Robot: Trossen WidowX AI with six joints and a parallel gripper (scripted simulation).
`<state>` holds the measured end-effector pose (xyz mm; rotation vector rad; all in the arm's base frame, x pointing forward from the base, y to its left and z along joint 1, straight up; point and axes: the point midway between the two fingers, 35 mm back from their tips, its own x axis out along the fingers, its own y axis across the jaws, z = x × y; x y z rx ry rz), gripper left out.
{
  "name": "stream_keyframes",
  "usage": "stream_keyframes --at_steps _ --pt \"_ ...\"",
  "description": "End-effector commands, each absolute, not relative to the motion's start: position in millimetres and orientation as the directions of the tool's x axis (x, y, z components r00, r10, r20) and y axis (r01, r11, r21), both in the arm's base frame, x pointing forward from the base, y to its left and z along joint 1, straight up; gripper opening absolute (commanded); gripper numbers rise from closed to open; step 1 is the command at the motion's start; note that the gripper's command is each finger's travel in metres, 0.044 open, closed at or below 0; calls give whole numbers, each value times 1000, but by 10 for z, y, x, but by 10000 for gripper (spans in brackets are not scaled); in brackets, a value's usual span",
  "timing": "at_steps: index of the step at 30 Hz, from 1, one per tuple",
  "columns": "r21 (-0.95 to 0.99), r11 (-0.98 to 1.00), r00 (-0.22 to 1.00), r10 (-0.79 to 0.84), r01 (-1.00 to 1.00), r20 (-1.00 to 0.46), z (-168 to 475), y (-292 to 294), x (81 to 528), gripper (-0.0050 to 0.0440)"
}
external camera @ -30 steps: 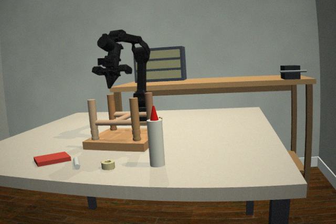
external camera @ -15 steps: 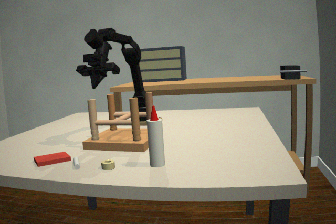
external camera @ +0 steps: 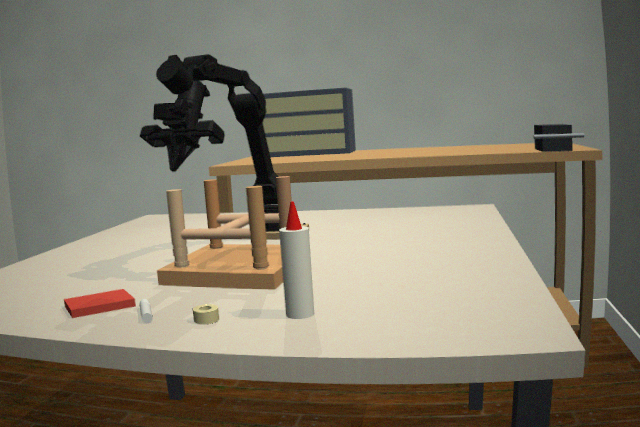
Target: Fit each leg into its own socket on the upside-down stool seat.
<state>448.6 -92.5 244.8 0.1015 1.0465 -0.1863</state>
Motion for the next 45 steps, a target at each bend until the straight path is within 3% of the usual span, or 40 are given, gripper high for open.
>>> stream_keyframes --at_steps 1,45 --pt "0 980 491 -101 200 -865 2446 -921 4514 0" --pt "0 980 491 -101 200 -865 1998 -922 4515 0"
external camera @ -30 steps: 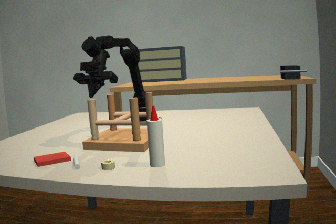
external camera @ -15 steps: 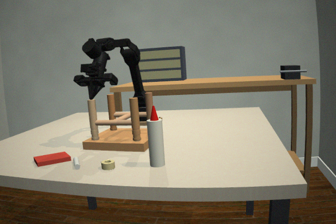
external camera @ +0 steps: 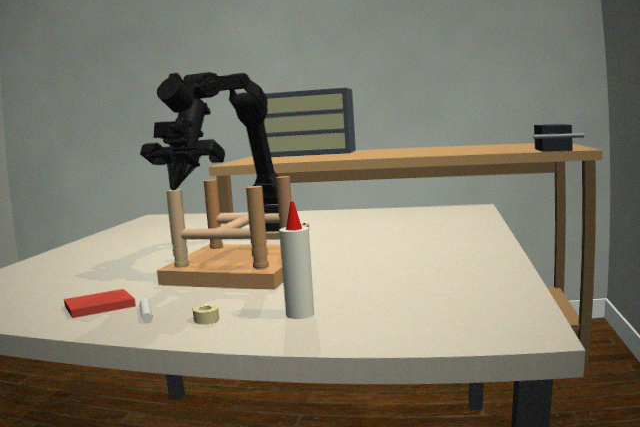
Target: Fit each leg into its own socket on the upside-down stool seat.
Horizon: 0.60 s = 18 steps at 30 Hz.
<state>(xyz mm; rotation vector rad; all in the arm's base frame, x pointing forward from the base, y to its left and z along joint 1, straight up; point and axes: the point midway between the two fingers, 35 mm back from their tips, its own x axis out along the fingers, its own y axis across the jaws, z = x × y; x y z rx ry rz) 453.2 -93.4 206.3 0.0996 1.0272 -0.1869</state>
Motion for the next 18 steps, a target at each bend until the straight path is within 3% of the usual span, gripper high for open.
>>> stream_keyframes --at_steps 1,18 --pt "0 980 491 -101 200 -865 1997 -922 4515 0" --pt "0 980 491 -101 200 -865 1977 -922 4515 0"
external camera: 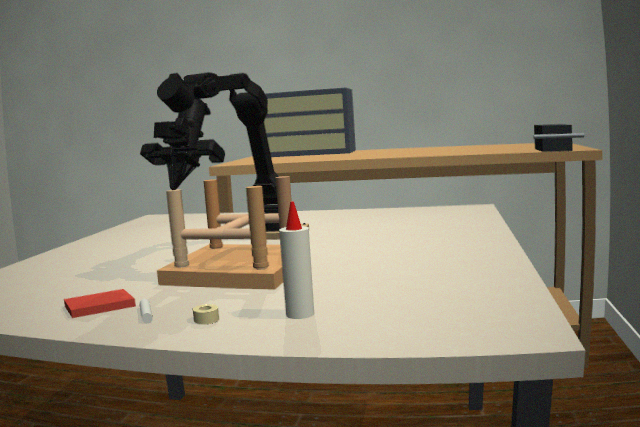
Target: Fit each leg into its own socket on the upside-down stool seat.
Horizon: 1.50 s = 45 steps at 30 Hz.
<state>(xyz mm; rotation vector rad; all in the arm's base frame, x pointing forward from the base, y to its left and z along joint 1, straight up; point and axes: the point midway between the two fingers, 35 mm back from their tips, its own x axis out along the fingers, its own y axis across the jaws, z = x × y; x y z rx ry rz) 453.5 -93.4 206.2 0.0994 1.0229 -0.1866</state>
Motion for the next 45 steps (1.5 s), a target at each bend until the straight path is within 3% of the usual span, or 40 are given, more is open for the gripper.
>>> stream_keyframes --at_steps 1,45 --pt "0 980 491 -101 200 -865 1976 -922 4515 0" --pt "0 980 491 -101 200 -865 1925 -922 4515 0"
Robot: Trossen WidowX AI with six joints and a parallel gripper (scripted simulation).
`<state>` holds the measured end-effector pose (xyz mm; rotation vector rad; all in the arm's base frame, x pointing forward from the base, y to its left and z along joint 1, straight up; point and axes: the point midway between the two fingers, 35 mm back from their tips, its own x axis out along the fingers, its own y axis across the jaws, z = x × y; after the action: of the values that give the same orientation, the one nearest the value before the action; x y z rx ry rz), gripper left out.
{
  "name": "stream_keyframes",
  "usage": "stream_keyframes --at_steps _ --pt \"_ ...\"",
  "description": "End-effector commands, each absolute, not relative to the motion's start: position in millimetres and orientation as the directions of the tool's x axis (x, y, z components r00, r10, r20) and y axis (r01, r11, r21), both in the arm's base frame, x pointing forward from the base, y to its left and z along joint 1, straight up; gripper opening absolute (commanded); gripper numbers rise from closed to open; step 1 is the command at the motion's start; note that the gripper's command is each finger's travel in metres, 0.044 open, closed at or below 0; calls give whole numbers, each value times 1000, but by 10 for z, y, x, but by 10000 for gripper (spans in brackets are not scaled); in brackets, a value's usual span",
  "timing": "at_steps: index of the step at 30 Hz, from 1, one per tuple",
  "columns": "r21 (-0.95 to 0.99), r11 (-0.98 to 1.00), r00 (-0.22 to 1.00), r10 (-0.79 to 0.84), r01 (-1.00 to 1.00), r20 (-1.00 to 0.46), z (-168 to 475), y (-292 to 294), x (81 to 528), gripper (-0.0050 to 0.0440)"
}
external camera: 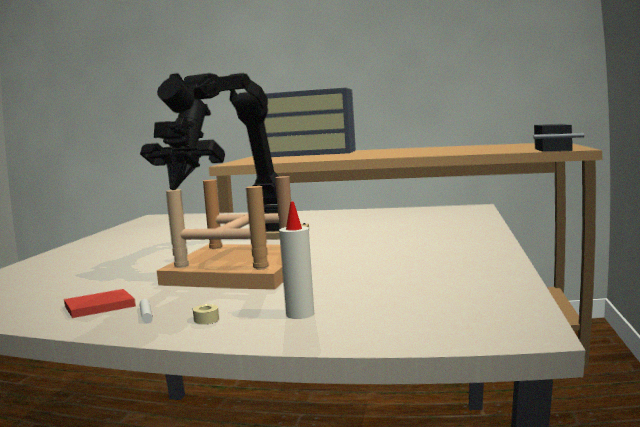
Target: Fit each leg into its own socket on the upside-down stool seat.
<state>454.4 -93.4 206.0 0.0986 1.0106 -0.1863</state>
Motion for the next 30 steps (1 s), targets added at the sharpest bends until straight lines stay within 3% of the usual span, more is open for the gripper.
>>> stream_keyframes --at_steps 1,30 --pt "0 980 491 -101 200 -865 1924 -922 4515 0" --pt "0 980 491 -101 200 -865 1890 -922 4515 0"
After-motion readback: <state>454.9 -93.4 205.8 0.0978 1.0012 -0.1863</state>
